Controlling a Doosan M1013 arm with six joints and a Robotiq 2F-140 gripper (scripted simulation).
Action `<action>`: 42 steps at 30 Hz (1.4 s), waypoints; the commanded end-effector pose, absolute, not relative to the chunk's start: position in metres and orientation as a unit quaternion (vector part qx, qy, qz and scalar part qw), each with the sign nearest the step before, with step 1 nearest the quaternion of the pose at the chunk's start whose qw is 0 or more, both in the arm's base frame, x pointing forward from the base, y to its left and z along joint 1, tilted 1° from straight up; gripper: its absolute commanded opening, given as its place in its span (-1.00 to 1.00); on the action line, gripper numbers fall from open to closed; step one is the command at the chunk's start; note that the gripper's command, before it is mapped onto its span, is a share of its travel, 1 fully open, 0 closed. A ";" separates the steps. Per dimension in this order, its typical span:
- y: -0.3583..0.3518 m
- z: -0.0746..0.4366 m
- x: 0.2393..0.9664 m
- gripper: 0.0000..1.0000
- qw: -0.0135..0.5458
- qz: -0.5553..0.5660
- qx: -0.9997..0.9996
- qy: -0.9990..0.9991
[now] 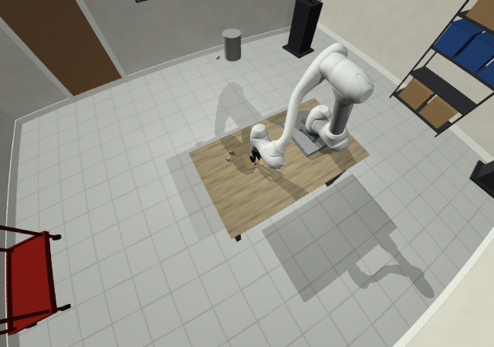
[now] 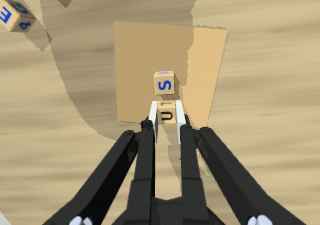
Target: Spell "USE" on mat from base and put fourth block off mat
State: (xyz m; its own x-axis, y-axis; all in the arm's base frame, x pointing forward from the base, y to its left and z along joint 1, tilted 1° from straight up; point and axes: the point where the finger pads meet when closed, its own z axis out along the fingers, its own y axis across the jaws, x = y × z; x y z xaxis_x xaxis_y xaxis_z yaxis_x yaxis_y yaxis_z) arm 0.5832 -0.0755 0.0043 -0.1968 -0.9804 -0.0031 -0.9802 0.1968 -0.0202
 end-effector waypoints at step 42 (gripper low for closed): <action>-0.073 0.001 0.581 -0.50 0.007 -0.007 -0.634 0.773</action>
